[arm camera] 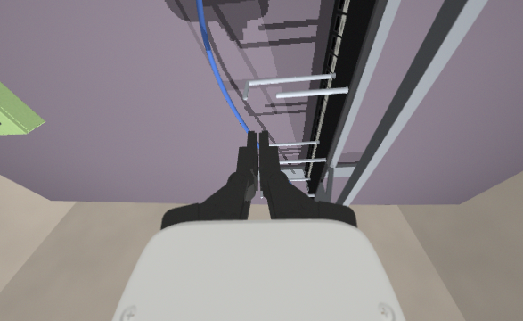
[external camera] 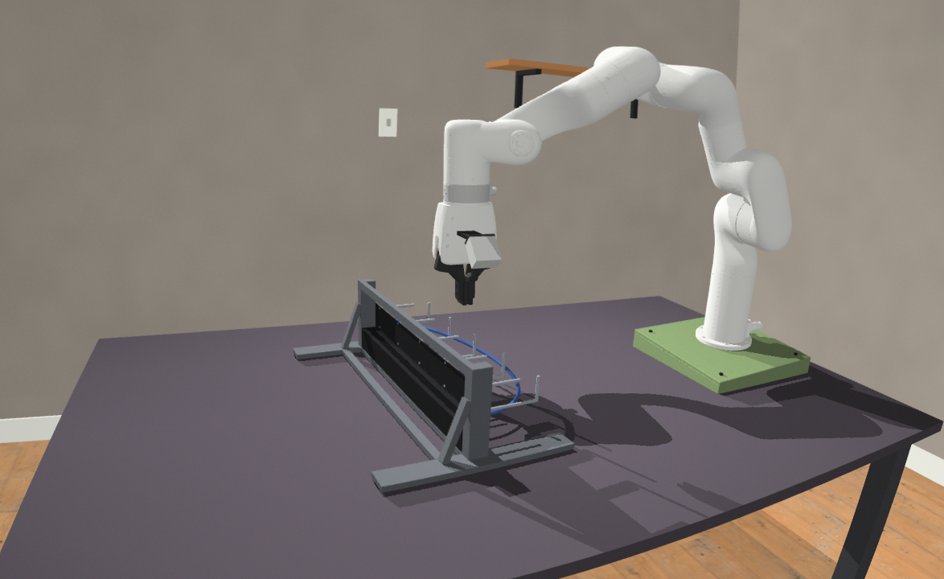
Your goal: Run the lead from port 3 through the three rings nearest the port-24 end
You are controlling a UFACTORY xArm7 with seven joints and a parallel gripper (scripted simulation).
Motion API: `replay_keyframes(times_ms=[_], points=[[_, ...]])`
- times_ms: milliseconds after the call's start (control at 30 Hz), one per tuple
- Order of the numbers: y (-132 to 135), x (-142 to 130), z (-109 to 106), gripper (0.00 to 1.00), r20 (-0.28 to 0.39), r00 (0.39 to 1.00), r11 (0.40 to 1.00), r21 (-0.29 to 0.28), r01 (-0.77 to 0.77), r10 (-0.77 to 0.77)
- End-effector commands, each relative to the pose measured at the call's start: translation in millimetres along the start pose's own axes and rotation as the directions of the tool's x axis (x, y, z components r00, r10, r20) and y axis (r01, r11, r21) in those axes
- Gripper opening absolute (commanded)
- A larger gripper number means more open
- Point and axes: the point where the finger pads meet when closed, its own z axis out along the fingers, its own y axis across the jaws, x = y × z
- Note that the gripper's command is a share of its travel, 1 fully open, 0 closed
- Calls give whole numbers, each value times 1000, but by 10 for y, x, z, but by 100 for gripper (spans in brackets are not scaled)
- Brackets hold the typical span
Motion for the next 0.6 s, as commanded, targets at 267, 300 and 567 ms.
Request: replay_keyframes(times_ms=[267,300,567], points=[[-584,741,32,0,8,999,999,-22,-35,36],[-586,743,33,0,8,999,999,-22,-35,36],[-586,743,33,33,8,999,999,-22,-35,36]])
